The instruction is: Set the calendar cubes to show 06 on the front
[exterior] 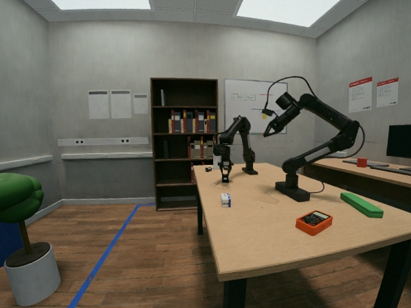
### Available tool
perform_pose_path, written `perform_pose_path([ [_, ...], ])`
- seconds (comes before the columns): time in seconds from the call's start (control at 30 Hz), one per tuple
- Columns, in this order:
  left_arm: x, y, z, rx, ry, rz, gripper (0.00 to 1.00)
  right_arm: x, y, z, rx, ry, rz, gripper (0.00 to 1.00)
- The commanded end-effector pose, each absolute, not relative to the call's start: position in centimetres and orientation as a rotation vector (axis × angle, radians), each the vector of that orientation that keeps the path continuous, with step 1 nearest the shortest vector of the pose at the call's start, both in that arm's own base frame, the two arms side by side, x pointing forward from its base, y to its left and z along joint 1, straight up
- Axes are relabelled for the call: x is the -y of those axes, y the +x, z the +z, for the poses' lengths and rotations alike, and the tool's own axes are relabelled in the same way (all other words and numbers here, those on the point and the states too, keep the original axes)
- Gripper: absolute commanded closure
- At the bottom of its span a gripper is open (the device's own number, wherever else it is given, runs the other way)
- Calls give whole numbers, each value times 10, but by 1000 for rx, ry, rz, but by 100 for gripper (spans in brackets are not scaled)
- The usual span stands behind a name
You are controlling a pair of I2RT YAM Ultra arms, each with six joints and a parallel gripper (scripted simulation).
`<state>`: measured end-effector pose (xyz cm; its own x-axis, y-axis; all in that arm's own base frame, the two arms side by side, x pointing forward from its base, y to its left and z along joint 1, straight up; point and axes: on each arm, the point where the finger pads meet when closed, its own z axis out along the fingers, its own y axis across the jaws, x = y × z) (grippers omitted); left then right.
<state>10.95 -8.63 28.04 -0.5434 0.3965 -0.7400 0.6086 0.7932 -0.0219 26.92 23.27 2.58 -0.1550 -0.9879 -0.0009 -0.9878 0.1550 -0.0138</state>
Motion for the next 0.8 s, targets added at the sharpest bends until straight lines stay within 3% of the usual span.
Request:
perform_pose_path([
  [0.0, 84, 105, 293, -2173, 732, -378, 0, -234, 268, 22, -2377, -2049, 0, 67],
  [0.17, 84, 105, 293, -2173, 732, -378, 0, -233, 269, 22, -2381, -2051, 0, 74],
  [0.23, 84, 105, 293, -2173, 732, -378, 0, -232, 270, 22, -2382, -2048, 0, 97],
  [0.27, 84, 105, 293, -2173, 732, -378, 0, -232, 270, 22, -2382, -2047, 0, 100],
  [0.3, 84, 105, 293, -2173, 732, -378, 0, -232, 270, 22, -2383, -2046, 0, 100],
  [0.37, 84, 105, 293, -2173, 732, -378, 0, -232, 270, 24, -2387, -2048, 0, 77],
  [0.4, 84, 105, 293, -2173, 732, -378, 0, -233, 271, 31, -2379, -2041, 0, 74],
  [0.77, 85, 104, 293, -2173, 737, -387, 0, -232, 271, 79, -2373, -2034, 0, 74],
])
